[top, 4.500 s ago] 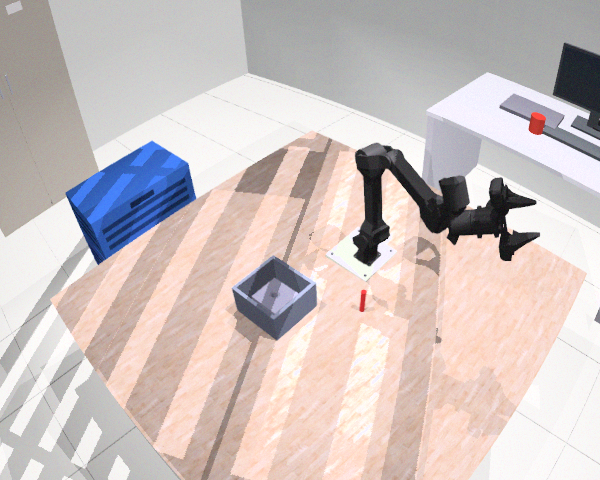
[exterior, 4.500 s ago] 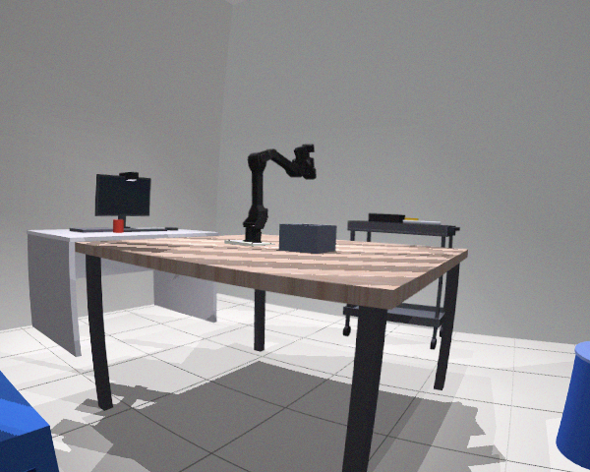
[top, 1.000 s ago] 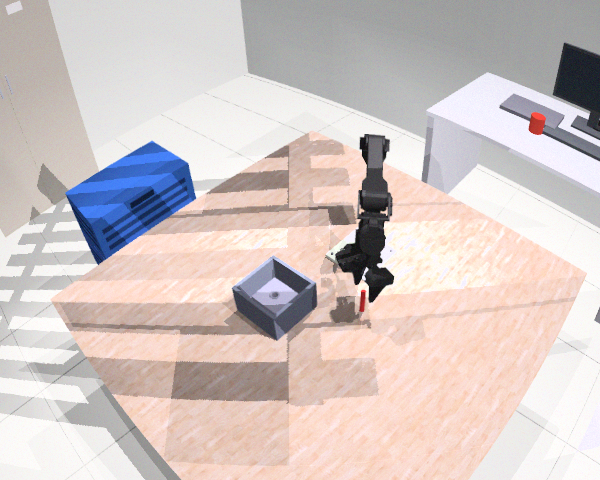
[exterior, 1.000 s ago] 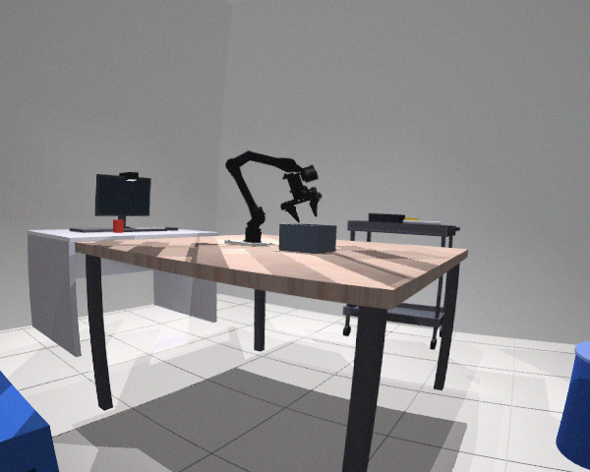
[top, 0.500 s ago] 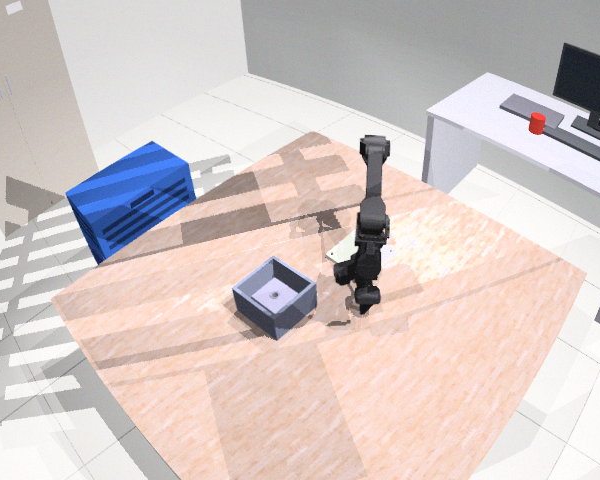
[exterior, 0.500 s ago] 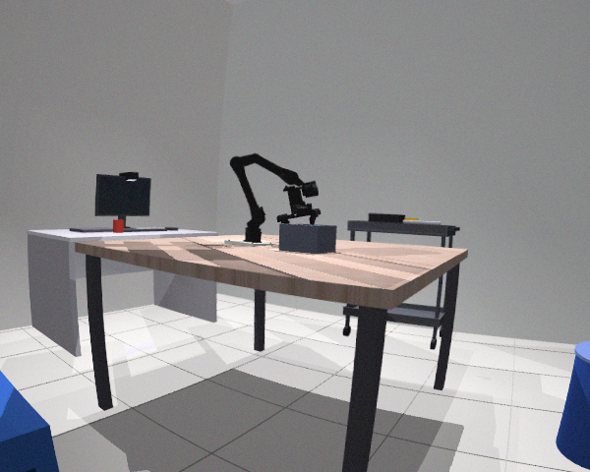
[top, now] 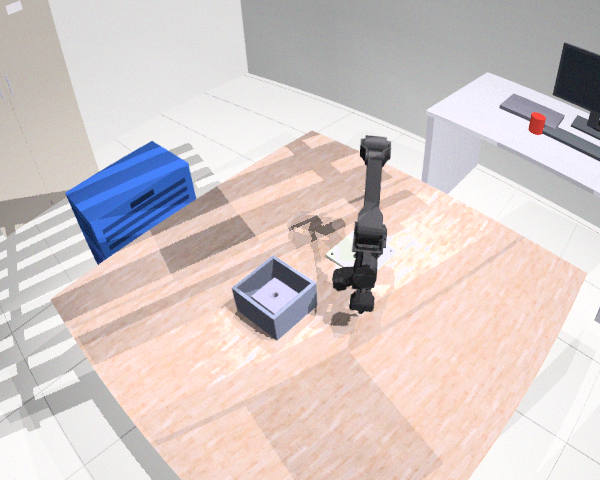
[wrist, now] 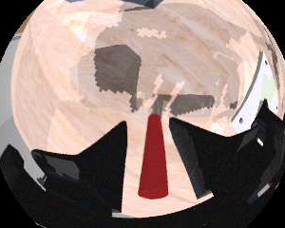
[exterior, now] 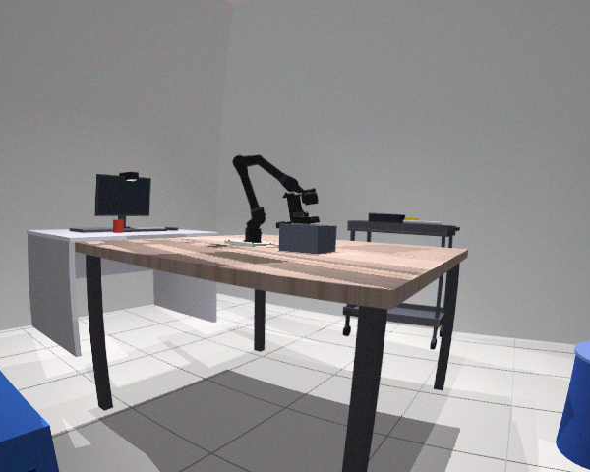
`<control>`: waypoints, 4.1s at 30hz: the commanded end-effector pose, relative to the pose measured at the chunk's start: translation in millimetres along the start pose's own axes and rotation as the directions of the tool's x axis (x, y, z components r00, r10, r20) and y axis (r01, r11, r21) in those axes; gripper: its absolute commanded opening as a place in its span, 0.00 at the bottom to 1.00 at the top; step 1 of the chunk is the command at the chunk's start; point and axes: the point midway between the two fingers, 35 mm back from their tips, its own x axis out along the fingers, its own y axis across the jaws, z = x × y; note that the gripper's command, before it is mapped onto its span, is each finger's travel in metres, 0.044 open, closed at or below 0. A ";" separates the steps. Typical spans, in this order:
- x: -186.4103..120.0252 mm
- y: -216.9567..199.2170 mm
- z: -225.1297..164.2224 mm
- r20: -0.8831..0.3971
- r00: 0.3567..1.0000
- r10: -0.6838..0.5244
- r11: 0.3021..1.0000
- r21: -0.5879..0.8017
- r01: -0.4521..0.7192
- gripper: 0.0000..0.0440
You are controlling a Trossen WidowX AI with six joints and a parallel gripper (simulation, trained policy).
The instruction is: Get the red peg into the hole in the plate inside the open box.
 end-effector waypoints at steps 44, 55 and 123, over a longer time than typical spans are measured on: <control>-99.9 37.7 128.3 0.318 0.945 0.077 0.997 -0.040 -0.068 0.00; -96.0 34.8 167.8 0.369 0.928 0.047 0.998 0.021 -0.059 0.00; -60.3 37.5 244.2 0.251 0.952 -0.176 0.975 -0.089 0.203 0.31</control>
